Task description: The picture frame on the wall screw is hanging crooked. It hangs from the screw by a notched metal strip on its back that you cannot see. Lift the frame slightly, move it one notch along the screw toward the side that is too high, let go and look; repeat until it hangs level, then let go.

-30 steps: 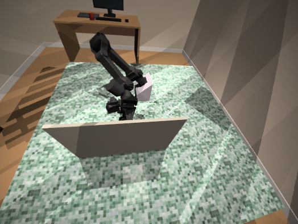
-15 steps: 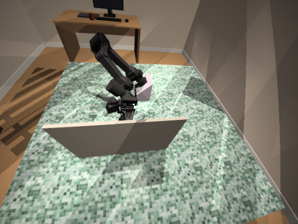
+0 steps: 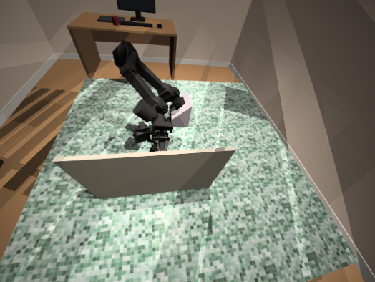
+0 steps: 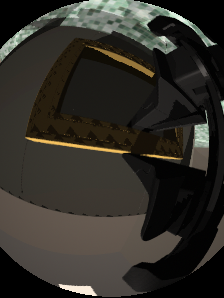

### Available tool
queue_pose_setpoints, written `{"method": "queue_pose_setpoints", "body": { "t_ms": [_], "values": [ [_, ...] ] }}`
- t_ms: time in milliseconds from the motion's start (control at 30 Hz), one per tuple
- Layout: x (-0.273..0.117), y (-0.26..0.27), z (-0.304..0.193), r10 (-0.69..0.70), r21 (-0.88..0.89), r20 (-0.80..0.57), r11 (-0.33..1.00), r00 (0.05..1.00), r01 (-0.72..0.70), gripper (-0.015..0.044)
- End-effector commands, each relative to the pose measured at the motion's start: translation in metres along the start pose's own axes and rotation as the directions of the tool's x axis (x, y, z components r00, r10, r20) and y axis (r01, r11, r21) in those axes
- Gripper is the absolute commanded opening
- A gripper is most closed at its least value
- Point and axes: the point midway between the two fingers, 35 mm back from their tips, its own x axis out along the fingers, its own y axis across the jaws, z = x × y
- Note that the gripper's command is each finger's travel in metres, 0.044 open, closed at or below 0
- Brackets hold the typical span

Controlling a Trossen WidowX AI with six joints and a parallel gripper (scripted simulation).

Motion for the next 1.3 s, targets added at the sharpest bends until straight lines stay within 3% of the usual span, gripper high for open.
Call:
{"method": "queue_pose_setpoints", "body": {
  "t_ms": [0, 1267],
  "values": [
    [0.001, 0.001, 0.002, 0.002, 0.003, 0.006, 1.000, 1.000, -0.002, 0.0000],
    [0.000, 0.012, 0.000, 0.002, 0.004, 0.006, 1.000, 1.000, -0.002, 0.0000]
  ]
}}
